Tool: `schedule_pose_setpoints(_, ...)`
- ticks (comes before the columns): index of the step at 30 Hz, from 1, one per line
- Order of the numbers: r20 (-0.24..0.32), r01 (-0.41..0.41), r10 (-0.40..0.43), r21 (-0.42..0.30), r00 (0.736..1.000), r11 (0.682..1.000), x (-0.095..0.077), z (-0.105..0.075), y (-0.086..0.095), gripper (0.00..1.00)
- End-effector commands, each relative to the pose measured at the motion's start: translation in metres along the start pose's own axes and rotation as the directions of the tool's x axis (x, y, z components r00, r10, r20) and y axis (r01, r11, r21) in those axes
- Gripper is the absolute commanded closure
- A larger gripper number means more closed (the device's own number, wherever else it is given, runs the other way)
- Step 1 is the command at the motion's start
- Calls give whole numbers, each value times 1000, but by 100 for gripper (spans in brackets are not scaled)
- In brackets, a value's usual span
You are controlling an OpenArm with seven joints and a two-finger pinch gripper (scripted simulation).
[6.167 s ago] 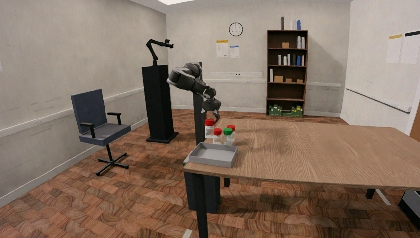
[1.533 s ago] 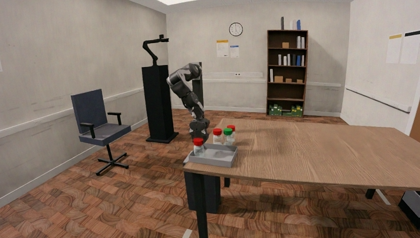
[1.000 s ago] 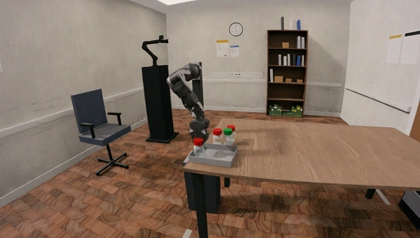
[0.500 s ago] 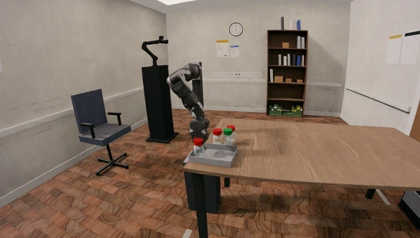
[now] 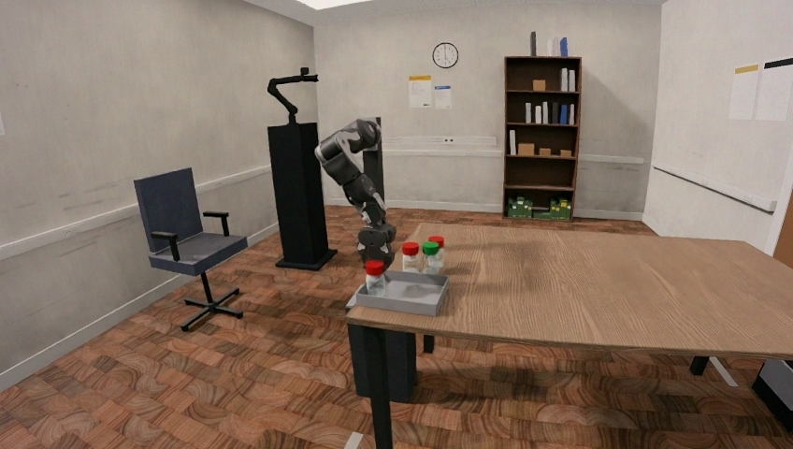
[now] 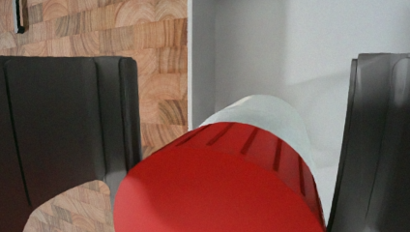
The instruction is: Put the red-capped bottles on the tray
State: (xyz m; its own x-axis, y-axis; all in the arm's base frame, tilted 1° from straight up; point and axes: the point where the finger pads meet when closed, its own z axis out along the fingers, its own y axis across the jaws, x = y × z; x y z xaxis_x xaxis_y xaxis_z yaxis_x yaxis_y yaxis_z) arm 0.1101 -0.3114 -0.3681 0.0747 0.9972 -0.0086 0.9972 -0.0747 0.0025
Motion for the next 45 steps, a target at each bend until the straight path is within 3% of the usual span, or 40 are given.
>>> schedule_pose_setpoints(1, 4, -3, 3, -5, 1000, 1000, -1, 0, 1, 100)
schedule_pose_setpoints(35, 8, -5, 6, -8, 1000, 1000, -2, 0, 1, 100)
schedule_pose_setpoints(36, 3, -2, 2, -3, 1000, 1000, -1, 0, 1, 48)
schedule_pose_setpoints(45, 3, -2, 2, -3, 1000, 1000, -1, 0, 1, 48)
